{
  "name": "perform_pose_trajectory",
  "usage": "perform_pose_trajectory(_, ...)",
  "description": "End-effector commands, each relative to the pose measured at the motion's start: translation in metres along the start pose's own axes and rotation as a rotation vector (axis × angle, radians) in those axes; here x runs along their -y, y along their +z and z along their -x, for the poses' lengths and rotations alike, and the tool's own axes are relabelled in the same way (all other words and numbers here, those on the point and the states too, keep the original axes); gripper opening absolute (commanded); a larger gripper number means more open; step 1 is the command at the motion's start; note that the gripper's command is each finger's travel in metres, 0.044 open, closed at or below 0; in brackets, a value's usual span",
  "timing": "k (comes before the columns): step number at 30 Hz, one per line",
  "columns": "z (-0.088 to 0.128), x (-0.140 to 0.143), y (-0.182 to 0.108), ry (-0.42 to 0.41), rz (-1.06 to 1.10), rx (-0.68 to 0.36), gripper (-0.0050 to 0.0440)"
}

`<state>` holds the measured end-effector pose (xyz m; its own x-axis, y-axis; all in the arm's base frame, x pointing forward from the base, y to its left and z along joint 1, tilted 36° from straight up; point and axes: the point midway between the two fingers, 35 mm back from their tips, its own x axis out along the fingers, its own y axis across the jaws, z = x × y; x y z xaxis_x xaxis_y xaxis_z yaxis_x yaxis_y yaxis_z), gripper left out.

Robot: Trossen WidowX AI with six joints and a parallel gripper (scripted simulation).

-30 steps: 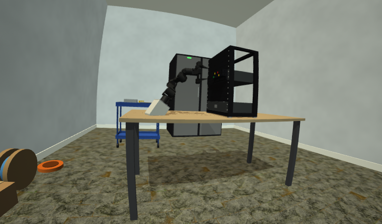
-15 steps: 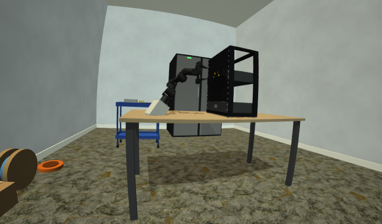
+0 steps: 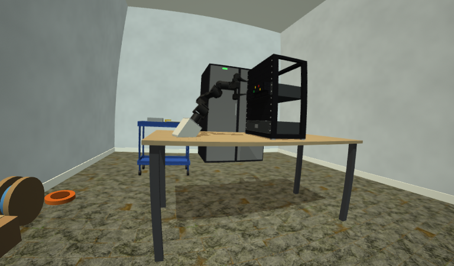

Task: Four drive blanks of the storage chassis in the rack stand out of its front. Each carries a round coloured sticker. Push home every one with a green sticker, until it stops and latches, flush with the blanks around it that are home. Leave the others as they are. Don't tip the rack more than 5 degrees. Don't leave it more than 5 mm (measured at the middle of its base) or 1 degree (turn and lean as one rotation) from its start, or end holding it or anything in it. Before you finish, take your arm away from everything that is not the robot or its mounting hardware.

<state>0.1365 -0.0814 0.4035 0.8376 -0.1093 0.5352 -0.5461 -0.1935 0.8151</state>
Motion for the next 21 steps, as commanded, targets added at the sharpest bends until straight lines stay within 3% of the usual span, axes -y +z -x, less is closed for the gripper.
perform_pose_trajectory(1, -0.003, -0.002, -0.005, 0.007, 0.008, -0.005, 0.0440)
perform_pose_trajectory(21, -0.014, 0.001, -0.023, 0.007, 0.007, -0.005, 0.0440)
